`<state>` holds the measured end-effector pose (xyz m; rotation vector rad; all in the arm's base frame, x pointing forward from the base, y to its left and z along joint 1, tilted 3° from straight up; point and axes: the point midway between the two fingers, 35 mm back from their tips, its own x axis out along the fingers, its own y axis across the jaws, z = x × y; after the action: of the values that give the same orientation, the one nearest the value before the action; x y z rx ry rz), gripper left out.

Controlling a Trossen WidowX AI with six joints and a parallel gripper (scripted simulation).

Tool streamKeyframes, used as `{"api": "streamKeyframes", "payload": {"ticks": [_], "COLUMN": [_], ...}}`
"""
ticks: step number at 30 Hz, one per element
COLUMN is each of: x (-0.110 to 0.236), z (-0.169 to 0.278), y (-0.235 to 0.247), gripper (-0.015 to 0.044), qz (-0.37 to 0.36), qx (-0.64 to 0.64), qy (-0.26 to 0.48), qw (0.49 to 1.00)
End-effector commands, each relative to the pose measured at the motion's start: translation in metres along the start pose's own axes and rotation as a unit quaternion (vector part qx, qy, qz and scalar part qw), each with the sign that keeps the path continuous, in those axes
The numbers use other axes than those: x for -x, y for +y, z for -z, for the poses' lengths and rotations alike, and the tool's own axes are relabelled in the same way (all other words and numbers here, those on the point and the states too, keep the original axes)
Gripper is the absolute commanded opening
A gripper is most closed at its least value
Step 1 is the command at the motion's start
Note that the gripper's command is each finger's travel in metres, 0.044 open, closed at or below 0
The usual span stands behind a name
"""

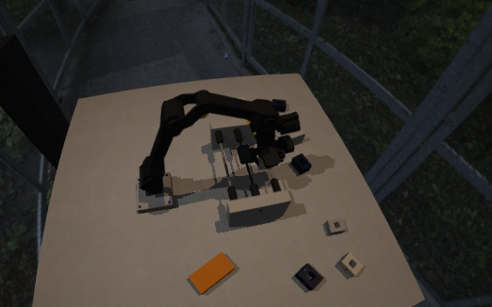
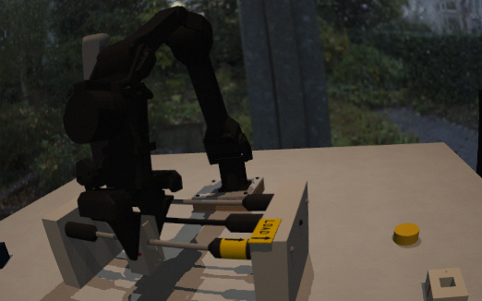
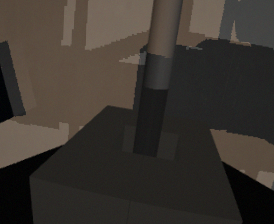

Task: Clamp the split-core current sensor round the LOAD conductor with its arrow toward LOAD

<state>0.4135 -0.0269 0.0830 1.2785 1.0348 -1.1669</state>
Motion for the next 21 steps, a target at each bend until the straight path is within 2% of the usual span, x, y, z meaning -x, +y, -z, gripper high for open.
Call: {"api": "streamKeyframes", "payload": {"ticks": [1,2,12,21], "x": [-0.0057,-0.0071,-0.001,-0.001], "z": [0.0001,0.0001,0.0,0.0], "y": [-0.0007,-0.0009,0.0002,0.0002], "gripper": [0.0,0.0,0.0263,0.0272], "qz": [0.002,0.001,-0.001,-0.001], "qx": [-0.001,-0.001,0.0,0.0], "qy": [0.0,0.0,0.0,0.0], "qw": [1.0,1.0,1.0,1.0]}}
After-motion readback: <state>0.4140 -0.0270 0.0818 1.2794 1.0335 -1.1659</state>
